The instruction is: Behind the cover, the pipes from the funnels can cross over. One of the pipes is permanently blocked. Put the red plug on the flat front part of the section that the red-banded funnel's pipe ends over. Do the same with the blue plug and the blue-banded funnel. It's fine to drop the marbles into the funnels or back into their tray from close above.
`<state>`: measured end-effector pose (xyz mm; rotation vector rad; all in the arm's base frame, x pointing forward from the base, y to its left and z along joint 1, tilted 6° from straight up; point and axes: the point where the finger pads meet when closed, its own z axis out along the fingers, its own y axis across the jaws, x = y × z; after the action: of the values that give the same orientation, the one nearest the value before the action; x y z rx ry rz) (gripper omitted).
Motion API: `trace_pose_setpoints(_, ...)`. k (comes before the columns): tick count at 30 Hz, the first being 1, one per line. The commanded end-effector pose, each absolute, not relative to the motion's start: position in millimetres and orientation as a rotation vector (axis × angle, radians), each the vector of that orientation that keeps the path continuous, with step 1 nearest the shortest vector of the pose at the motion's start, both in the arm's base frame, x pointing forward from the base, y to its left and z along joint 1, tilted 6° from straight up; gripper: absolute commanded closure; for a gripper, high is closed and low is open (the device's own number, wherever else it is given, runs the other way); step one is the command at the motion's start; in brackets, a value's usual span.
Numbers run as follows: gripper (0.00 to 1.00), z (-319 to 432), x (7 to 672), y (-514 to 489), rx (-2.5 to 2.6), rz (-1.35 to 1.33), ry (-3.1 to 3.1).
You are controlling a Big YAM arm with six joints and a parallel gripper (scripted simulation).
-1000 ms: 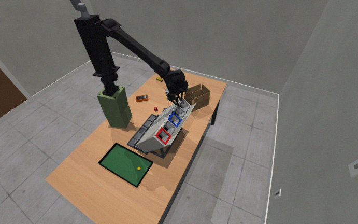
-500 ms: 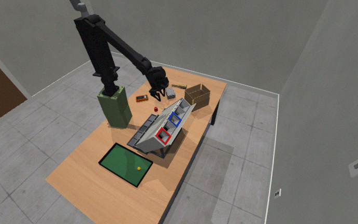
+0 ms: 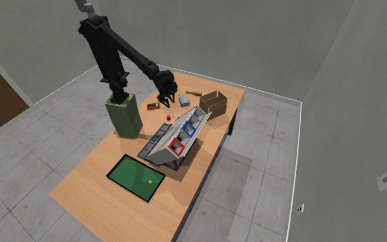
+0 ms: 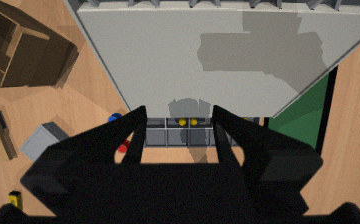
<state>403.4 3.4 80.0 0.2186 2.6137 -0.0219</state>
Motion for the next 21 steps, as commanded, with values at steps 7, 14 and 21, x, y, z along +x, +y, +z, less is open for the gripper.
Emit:
trace_pose_setpoints(7, 0.41, 66.9, 384.6, 0.2, 0.225, -0.006, 2.647)
trace_pose_setpoints(14, 0.41, 18.0, 336.7, -19.6, 0.235, 0.013, 2.815)
trace_pose_setpoints(21, 0.41, -16.9, 302.4, -33.8, 0.241, 0.028, 2.935)
